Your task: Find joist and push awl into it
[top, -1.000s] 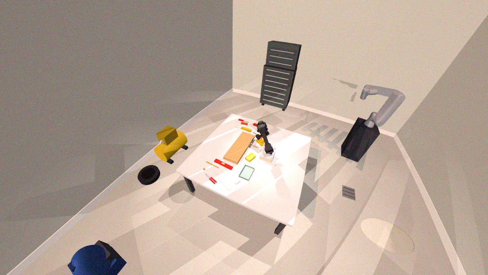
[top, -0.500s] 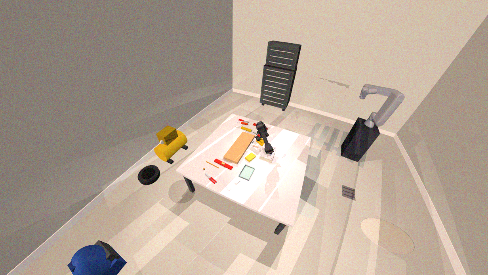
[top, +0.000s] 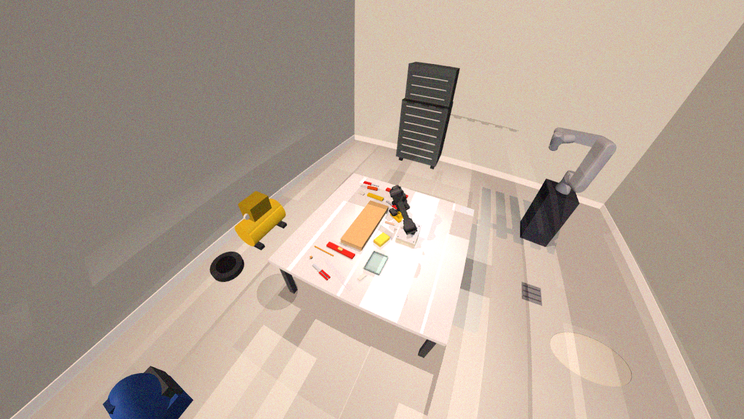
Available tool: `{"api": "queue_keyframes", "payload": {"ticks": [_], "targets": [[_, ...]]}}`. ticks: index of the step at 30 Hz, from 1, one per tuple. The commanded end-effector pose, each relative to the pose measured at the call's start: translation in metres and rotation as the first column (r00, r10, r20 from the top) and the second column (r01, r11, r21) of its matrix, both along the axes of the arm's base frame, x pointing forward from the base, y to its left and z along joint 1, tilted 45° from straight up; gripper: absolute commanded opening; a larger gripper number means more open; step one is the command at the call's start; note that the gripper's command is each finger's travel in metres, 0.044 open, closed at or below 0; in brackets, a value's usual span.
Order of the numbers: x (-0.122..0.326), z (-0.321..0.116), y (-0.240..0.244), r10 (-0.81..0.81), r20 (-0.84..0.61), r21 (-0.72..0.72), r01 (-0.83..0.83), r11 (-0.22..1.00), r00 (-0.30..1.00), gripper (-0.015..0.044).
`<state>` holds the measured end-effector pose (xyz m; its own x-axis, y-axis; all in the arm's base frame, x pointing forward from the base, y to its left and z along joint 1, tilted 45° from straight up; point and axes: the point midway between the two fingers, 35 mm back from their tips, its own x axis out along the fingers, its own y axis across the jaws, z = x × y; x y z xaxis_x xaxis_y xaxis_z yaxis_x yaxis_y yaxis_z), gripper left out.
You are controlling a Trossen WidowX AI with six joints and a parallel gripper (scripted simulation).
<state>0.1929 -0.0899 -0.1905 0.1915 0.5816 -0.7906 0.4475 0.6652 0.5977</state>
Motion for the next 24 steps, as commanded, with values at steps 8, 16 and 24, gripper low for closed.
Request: {"api": "queue_keyframes", "payload": {"ticks": [8, 16, 24], "targets": [[0.0001, -0.0001, 0.0008, -0.004, -0.001, 0.003, 0.004, 1.000, 1.000, 0.0242], [0.0001, -0.0001, 0.0008, -0.004, -0.001, 0.003, 0.004, 1.000, 1.000, 0.0188], [0.0022, 0.0064, -0.0079, -0.005, -0.001, 0.002, 0.005, 1.000, 1.000, 0.0057]]}}
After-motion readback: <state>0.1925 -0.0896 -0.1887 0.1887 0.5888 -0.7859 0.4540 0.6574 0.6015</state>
